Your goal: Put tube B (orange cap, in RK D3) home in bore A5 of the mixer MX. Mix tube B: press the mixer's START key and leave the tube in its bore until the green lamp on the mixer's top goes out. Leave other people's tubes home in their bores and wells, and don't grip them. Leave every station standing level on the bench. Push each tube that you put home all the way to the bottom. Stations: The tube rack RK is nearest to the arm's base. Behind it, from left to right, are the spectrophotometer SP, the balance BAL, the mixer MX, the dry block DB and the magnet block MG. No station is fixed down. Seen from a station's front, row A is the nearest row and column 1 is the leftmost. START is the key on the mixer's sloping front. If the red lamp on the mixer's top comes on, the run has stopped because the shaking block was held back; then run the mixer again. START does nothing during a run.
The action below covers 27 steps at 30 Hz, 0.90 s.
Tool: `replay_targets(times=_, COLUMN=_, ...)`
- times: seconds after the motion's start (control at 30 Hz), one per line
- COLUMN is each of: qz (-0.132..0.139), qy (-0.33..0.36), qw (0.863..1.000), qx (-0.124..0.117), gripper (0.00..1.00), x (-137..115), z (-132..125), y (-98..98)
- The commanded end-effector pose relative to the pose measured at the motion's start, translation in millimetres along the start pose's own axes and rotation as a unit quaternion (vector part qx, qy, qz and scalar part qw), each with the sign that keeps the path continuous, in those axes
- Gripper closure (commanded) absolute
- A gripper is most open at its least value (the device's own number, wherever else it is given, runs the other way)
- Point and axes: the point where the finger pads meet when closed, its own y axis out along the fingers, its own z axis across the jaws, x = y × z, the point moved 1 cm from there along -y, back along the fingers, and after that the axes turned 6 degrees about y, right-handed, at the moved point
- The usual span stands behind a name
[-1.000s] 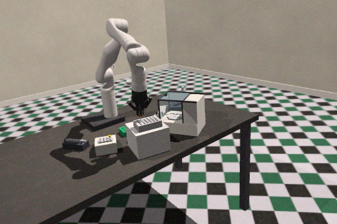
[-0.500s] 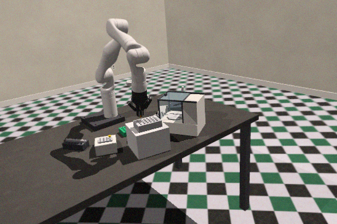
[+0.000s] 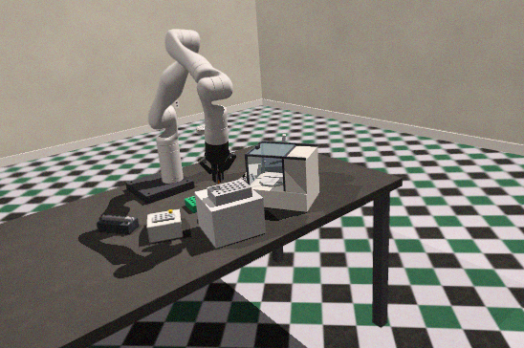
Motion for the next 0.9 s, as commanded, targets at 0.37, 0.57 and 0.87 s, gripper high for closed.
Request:
replay_targets(times=0.37, qz=-0.001, qy=0.0, qw=1.0, qx=0.0, gripper=0.9, x=0.8, z=0.1, y=2.1)
replay_targets(times=0.57, qz=-0.001, qy=0.0, qw=1.0, qx=0.0, gripper=0.9, x=1.0, z=0.1, y=3.1)
replay_targets(times=0.87, qz=-0.001, qy=0.0, qw=1.0, qx=0.0, gripper=0.9, x=1.5, z=0.2, y=5.5)
